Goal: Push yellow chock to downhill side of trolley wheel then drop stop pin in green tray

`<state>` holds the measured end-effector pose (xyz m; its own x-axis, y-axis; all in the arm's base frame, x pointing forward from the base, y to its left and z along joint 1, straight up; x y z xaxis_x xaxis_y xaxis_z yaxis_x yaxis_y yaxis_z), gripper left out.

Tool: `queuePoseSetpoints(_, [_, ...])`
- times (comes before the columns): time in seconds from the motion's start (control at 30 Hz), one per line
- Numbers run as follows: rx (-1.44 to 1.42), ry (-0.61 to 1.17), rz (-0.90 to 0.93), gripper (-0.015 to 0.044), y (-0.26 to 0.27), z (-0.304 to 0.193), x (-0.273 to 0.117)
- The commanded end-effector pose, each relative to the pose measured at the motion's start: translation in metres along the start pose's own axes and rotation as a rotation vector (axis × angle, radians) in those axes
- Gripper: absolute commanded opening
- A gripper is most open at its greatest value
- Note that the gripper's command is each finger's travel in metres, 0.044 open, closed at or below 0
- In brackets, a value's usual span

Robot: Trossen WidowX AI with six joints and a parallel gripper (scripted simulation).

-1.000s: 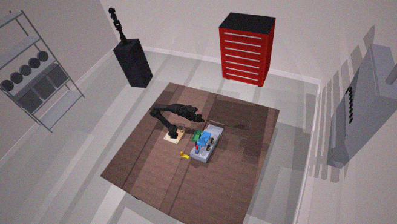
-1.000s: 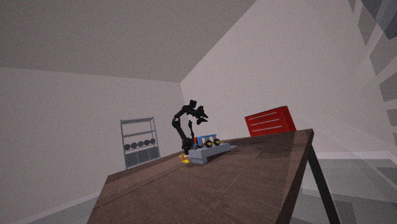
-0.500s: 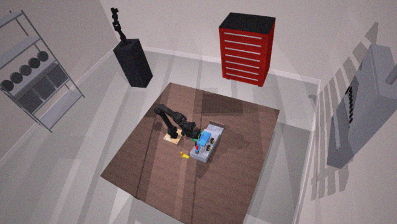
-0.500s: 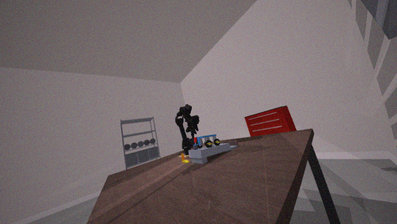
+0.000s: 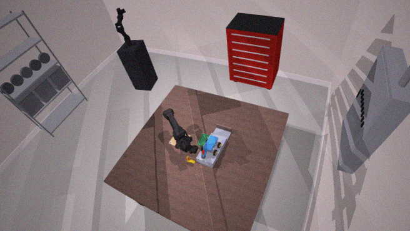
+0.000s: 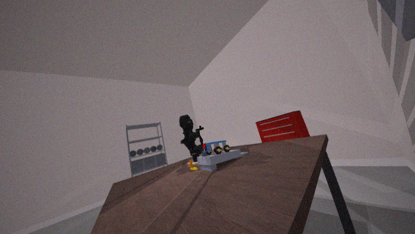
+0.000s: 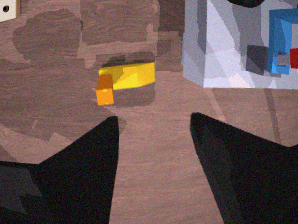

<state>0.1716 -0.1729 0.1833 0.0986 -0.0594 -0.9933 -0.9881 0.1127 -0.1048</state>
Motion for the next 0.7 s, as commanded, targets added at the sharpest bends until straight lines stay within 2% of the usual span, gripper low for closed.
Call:
queuePoseSetpoints(0.0, [-0.036, -0.038, 0.092, 0.019, 0.024, -0.012, 0.009])
queuePoseSetpoints(0.27, [-0.038, -0.04, 0.096, 0.019, 0.025, -0.013, 0.014])
queuePoseSetpoints(0.67, [-0.038, -0.04, 0.096, 0.019, 0.029, -0.011, 0.052])
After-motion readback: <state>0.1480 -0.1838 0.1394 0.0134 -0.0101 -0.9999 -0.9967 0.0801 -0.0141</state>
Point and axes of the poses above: the point midway between the two fingers, 35 mm back from their tips, its own x axis out along the fingers, its own y axis across the jaws, z = x × y, the point moved 2 cm from there along -x, back along the fingers, and after that the axes turned 2 degrees about -x, right-handed, at the moved point
